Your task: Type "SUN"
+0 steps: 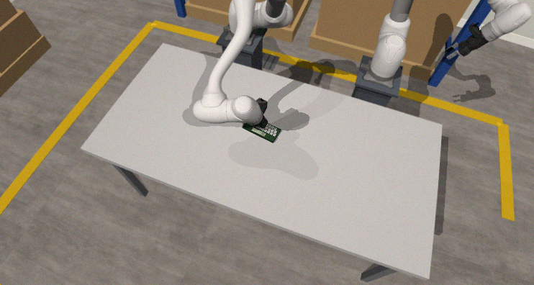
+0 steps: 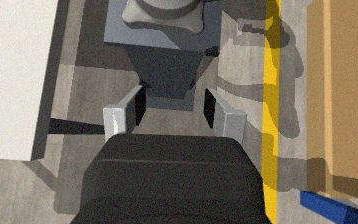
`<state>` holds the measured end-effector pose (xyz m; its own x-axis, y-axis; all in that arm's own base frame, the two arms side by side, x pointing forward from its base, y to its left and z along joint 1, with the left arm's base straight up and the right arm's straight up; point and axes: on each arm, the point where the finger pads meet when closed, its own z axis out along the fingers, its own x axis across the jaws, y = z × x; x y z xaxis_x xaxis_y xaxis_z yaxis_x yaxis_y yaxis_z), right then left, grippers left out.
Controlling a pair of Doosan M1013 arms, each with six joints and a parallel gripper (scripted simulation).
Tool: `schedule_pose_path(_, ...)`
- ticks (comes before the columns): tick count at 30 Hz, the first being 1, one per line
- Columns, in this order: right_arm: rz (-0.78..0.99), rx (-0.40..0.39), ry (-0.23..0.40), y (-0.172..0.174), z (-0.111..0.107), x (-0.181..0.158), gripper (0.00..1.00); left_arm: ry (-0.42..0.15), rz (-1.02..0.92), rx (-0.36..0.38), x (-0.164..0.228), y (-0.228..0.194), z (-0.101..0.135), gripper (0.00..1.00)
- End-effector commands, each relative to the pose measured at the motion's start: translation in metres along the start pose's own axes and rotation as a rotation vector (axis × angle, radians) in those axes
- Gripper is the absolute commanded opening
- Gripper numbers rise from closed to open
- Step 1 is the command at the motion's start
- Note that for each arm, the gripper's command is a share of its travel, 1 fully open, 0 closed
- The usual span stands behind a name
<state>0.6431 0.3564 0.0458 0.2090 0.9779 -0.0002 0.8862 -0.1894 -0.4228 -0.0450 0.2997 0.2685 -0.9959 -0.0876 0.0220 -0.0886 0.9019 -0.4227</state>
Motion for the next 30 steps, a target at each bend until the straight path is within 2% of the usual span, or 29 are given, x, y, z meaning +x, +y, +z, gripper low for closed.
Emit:
schedule_pose_path(1,0.000,-0.001,0.001,-0.0003,-0.0009,-0.0005,0.00,0.000,0.000,-0.001,0.0001,0.0000,-0.0005,1.00)
schedule_pose_path(30,0.000,-0.001,0.001,0.0029,0.0059,-0.0005,0.00,0.000,0.000,-0.001,0.0001,0.0000,-0.0005,1.00)
